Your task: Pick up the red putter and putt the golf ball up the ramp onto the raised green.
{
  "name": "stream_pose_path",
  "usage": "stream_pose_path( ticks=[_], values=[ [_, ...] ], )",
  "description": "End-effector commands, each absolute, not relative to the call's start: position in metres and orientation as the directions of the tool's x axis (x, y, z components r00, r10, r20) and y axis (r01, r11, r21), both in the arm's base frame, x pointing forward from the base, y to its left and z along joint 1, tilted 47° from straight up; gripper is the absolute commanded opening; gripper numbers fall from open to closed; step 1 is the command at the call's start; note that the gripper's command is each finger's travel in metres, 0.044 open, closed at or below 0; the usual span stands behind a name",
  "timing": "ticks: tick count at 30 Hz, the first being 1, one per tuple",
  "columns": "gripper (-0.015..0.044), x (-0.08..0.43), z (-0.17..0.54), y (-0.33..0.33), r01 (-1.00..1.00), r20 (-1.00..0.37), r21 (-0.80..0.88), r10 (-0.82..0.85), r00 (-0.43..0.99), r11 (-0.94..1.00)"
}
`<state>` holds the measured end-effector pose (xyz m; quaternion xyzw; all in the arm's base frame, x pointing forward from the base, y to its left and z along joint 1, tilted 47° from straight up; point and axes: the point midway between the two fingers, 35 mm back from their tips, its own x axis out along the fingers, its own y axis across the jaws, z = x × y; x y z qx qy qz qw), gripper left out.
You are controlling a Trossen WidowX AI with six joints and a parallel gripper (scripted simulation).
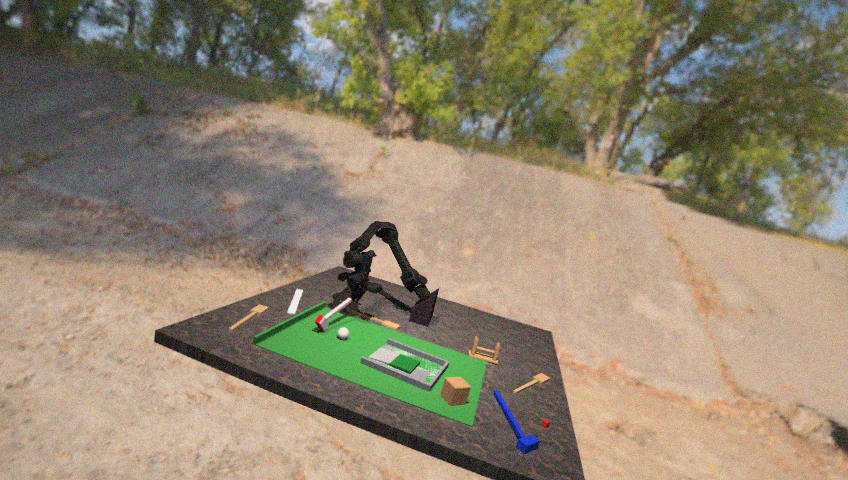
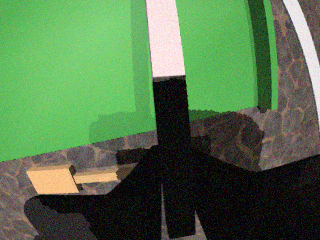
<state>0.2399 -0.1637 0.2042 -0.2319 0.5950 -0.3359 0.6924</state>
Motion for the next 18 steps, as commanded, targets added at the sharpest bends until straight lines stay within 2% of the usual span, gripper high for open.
stream_pose_path(
  ticks=[1, 7, 18],
  values=[
    [0.0, 0.253, 0.167, -0.132, 0.168, -0.684, -0.71, -0.727, 0.064, 0.683],
    [0.0, 0.256, 0.117, -0.083, 0.165, -0.675, -0.719, -0.735, 0.069, 0.676],
    [0.0, 0.257, 0.129, -0.065, 0.164, -0.678, -0.716, -0.732, 0.07, 0.678]
  ],
)
